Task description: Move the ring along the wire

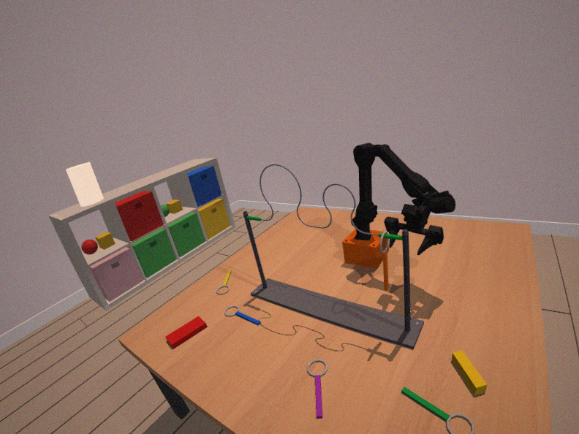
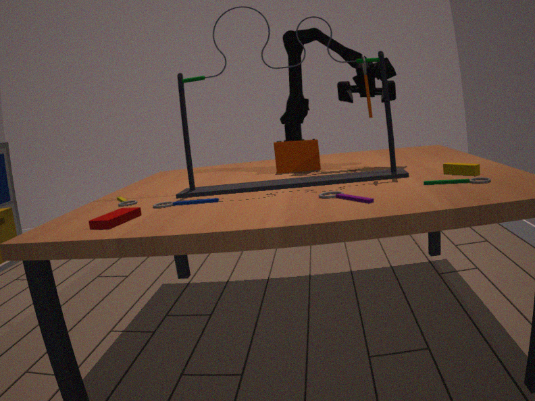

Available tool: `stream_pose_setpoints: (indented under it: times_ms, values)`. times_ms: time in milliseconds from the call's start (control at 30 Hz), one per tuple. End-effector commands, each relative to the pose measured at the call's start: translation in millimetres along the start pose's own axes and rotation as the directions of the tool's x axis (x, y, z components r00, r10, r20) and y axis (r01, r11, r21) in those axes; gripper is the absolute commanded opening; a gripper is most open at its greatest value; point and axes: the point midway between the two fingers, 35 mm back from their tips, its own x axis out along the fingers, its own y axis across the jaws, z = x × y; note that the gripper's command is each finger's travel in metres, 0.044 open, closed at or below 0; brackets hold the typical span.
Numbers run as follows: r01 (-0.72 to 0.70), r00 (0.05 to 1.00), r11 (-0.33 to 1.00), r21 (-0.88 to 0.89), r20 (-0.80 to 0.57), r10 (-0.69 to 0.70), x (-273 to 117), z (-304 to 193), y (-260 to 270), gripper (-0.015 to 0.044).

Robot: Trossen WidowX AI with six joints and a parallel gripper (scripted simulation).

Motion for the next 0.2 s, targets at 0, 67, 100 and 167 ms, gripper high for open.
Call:
stream_pose_setpoints:
  times_ms: [0, 67, 100, 167]
  values:
    - [0.002, 1.0, 1.0, 0.003, 0.004, -0.002, -0.3, 1.0, -0.3, 0.044]
    - [0.002, 1.0, 1.0, 0.003, 0.004, -0.002, -0.3, 1.0, -0.3, 0.044]
    - [0.002, 1.0, 1.0, 0.003, 0.004, -0.002, -0.3, 1.0, -0.3, 0.044]
    - [0.002, 1.0, 1.0, 0.003, 0.004, -0.002, -0.3, 1.0, -0.3, 0.044]
